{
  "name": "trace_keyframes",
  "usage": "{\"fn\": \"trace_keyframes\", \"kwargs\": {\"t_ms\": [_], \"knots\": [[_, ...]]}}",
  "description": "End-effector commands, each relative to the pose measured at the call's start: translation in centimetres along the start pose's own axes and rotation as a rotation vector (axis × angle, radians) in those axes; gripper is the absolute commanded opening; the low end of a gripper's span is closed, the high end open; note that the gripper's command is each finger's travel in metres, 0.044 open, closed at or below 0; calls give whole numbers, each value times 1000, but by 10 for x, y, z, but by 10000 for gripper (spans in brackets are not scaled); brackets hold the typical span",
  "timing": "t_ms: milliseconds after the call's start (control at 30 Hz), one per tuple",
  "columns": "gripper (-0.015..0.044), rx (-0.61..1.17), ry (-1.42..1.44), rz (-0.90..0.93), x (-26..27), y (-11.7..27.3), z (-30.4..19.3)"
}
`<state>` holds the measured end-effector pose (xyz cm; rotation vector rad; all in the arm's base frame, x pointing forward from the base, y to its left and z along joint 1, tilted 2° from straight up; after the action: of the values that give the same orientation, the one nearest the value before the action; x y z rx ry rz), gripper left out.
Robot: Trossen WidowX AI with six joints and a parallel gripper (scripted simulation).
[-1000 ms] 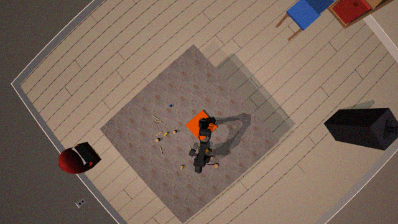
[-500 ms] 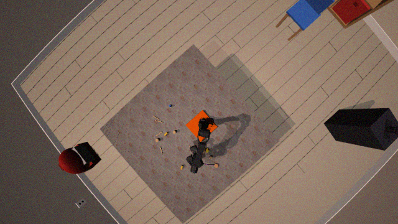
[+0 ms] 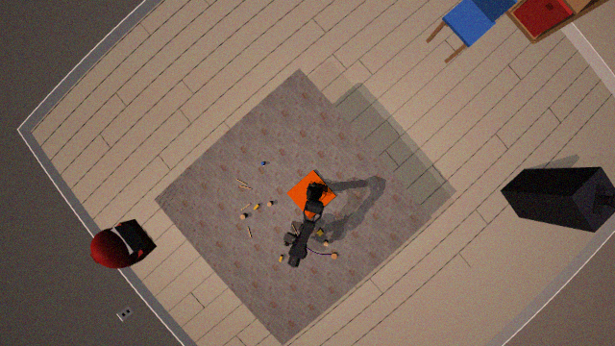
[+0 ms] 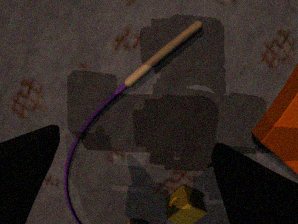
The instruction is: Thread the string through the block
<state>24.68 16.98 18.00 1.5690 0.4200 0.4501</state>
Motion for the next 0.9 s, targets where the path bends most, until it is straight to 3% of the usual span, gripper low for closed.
{"fn": "trace_keyframes", "kwargs": {"t_ms": [0,600,867], "knots": [[440,-5,-722,-17,8,-4,23],[440,-5,-722,-17,8,-4,23],[230,-5,-722,-17,8,-4,23]]}}
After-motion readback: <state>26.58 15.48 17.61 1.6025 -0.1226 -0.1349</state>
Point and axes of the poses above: the point midway between the two fingers, 35 mm back from their tips, its own y axis back along the fingers, its own x axis across the jaws, z = x × y, the point moved 10 cm from there along y, back along the fingers, and after that the axes turned 3 degrees about y, right-handed, at the moved point
